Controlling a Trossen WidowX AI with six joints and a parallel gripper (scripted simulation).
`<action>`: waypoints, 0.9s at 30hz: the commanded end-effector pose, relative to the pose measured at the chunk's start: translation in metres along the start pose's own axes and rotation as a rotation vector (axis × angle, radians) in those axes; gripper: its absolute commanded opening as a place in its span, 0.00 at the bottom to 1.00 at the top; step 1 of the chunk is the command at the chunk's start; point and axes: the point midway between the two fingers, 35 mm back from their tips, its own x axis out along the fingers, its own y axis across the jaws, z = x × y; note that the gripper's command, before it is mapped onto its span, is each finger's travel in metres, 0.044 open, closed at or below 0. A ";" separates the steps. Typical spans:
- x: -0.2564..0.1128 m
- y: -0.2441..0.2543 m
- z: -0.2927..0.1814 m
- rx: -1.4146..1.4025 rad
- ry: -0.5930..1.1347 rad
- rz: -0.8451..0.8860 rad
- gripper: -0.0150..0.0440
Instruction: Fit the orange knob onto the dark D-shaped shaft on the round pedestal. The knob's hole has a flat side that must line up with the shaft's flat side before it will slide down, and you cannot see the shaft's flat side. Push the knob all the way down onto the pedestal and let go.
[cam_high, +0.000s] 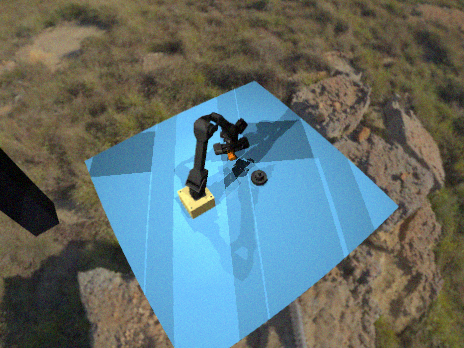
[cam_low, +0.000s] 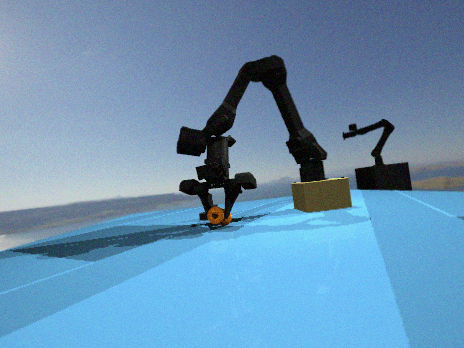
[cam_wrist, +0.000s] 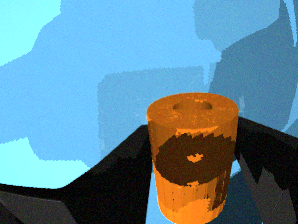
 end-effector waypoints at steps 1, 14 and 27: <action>-0.003 0.000 -0.003 -0.005 -0.055 -0.001 0.56; -0.010 0.000 -0.013 -0.004 -0.228 -0.001 0.56; -0.014 0.000 -0.023 -0.004 -0.397 -0.001 0.56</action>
